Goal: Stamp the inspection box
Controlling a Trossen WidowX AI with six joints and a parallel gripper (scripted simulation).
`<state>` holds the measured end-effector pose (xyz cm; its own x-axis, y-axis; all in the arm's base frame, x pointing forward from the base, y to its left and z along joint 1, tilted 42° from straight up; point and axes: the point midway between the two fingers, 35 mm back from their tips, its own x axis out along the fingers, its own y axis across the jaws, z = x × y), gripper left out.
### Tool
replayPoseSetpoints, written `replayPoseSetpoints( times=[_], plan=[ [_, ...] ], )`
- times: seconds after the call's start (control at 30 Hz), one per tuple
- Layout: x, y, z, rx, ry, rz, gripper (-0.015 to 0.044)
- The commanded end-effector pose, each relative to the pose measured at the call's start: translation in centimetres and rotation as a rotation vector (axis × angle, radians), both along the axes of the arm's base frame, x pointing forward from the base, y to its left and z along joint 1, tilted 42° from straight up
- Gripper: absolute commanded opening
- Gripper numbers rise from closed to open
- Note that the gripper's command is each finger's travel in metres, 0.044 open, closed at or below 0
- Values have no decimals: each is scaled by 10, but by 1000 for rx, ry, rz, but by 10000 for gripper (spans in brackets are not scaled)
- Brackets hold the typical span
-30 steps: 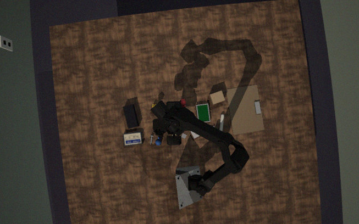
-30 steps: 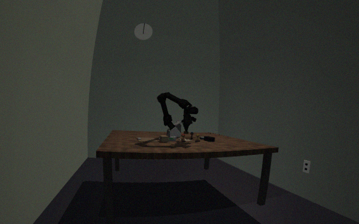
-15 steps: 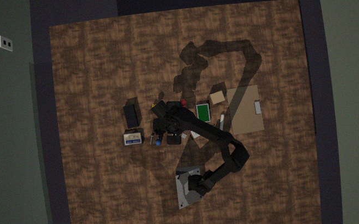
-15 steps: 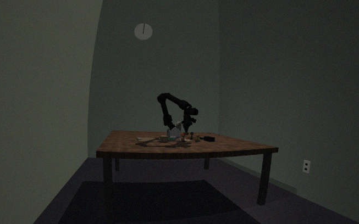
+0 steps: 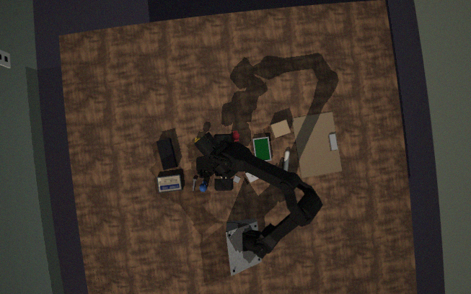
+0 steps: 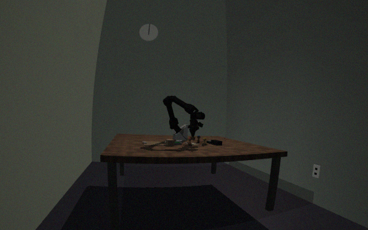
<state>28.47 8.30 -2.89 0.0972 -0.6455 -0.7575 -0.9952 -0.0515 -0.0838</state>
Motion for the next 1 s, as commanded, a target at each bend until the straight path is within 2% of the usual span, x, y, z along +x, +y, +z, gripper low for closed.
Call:
replayPoseSetpoints(
  times=[0.0,0.97],
  plan=[
    [-1,-3,-3,-6,5,5,0],
    [0,-16,-17,-8,4,4,0]
  ],
)
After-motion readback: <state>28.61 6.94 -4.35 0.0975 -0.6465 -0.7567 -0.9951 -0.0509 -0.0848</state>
